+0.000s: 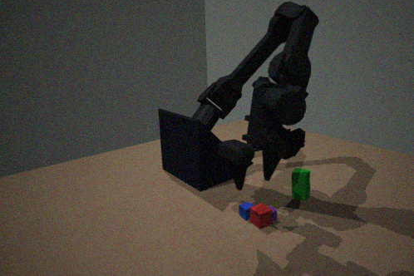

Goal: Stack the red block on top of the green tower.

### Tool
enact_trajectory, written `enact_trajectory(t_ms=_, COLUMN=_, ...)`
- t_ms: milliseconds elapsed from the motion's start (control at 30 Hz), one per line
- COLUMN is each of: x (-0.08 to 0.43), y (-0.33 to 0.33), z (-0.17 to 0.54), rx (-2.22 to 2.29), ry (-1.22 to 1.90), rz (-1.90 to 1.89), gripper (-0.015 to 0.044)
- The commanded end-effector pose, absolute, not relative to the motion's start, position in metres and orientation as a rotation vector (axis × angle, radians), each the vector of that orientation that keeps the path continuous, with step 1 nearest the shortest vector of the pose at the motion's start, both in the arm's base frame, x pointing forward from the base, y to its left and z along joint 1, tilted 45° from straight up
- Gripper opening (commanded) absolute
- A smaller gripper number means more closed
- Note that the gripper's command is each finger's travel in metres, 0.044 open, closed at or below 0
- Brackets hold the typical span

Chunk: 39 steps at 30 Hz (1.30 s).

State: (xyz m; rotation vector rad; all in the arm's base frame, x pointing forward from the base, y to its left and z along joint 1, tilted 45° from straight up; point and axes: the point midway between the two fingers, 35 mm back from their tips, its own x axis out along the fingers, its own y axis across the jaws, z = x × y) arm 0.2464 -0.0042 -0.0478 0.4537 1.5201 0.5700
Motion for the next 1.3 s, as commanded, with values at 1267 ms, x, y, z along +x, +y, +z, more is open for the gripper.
enact_trajectory(t_ms=1267, x=0.255, y=0.046, z=-0.085, rx=0.733, ry=1.503, rz=0.491, gripper=0.0440)
